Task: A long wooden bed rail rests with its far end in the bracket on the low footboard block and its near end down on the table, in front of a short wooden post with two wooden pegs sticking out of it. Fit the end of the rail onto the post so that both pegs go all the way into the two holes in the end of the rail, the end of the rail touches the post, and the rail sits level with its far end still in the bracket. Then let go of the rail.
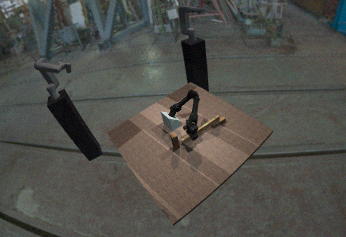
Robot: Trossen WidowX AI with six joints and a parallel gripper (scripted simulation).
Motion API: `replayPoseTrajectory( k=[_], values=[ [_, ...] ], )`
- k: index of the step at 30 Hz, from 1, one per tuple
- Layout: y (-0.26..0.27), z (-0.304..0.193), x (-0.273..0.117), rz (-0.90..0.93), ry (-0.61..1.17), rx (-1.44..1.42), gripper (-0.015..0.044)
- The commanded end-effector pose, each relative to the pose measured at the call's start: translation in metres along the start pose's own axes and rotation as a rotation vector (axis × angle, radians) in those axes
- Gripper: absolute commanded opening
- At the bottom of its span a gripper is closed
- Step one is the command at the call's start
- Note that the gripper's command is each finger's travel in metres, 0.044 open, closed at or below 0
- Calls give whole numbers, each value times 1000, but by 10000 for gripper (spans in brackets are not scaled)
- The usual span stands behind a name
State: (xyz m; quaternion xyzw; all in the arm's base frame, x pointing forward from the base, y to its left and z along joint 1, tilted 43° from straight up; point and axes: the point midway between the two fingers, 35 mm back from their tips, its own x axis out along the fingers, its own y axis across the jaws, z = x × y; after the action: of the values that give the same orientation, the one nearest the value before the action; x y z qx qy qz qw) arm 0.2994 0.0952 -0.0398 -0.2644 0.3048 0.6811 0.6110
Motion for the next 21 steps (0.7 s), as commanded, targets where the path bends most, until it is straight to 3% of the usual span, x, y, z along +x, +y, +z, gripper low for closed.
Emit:
replayPoseTrajectory(
  k=[1, 21],
  values=[
    [0, 0, 0, -1, -3, 2, 0],
    [-2, 0, -9, -1, -3, 2, 0]
  ],
)
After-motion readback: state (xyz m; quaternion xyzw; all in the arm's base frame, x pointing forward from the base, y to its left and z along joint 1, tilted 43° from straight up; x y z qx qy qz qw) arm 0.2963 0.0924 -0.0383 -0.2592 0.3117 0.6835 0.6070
